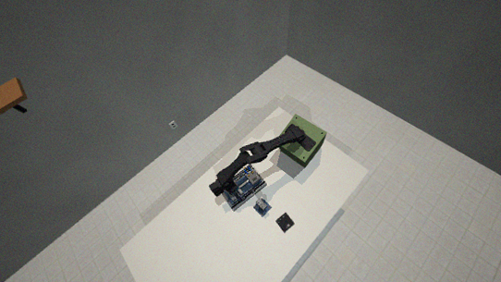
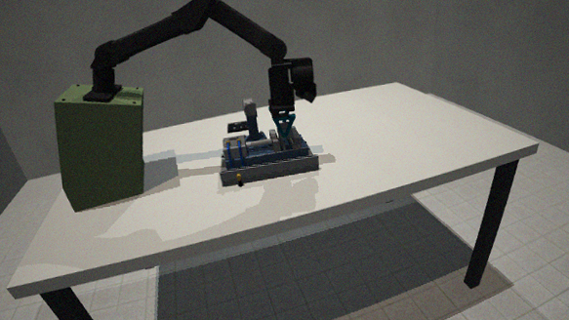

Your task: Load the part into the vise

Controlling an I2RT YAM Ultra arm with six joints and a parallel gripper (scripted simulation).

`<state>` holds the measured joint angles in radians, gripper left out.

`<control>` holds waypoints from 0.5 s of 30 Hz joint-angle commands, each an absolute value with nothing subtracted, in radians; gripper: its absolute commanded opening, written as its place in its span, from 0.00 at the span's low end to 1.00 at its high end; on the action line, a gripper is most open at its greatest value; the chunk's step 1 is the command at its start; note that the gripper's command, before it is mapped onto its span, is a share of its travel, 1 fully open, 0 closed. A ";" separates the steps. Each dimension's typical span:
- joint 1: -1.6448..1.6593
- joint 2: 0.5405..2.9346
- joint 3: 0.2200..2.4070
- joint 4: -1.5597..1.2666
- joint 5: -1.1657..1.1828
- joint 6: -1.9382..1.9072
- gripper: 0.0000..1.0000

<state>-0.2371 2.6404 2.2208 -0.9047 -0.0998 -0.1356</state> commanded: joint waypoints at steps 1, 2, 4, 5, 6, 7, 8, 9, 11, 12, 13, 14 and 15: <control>-0.234 2.628 2.268 -0.908 -0.097 -0.131 0.00; -0.234 2.628 2.269 -0.909 -0.097 -0.131 0.00; -0.234 2.621 2.268 -0.907 -0.097 -0.131 0.00; -0.234 2.612 2.268 -0.907 -0.097 -0.131 0.00; -0.234 2.611 2.268 -0.908 -0.097 -0.131 0.00; -0.234 2.611 2.269 -0.909 -0.097 -0.131 0.00; -0.234 2.611 2.269 -0.910 -0.097 -0.131 0.00; -0.234 2.612 2.269 -0.911 -0.097 -0.131 0.00; -0.234 2.612 2.270 -0.913 -0.097 -0.131 0.00; -0.234 2.612 2.270 -0.913 -0.097 -0.131 0.00; -0.234 2.612 2.270 -0.913 -0.097 -0.131 0.00; -0.234 2.613 2.270 -0.914 -0.097 -0.131 0.00; -0.234 2.613 2.271 -0.915 -0.097 -0.131 0.00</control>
